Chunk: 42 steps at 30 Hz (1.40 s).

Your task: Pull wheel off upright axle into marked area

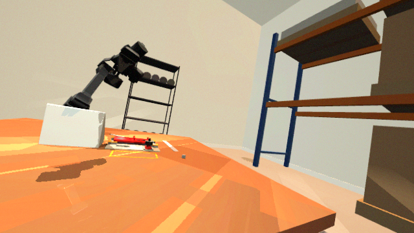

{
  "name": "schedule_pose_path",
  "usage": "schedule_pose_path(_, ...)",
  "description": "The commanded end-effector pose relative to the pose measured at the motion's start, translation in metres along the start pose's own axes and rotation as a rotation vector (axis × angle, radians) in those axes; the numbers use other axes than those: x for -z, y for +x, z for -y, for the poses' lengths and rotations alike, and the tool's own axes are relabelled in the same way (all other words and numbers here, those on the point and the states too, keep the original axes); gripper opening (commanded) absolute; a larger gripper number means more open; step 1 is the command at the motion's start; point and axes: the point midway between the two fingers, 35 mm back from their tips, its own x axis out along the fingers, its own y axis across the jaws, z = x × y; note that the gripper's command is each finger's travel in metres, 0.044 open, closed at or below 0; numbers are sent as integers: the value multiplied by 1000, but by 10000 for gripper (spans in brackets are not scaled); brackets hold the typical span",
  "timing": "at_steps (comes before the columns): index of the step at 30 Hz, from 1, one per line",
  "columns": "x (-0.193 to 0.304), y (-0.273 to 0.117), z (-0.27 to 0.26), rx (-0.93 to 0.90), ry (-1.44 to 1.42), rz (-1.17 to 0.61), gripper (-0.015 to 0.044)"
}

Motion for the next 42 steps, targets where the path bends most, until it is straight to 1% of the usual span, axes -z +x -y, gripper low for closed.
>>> schedule_pose_path(1,-48,3,-13,-92,28,98,300)
schedule_pose_path(6,-120,2,-48,-286,89,211,300)
schedule_pose_path(10,-173,-2,-85,-471,155,255,300)
schedule_pose_path(16,-240,-15,-150,-771,279,230,300)
schedule_pose_path(18,-253,-19,-165,-836,309,209,300)
schedule_pose_path(24,-255,-19,-167,-844,313,207,300)
schedule_pose_path(29,-252,-12,-167,-843,313,206,300)
schedule_pose_path(33,-260,3,-182,-842,314,207,300)
schedule_pose_path(38,-272,30,-210,-845,313,207,300)
schedule_pose_path(42,-273,35,-216,-846,313,207,300)
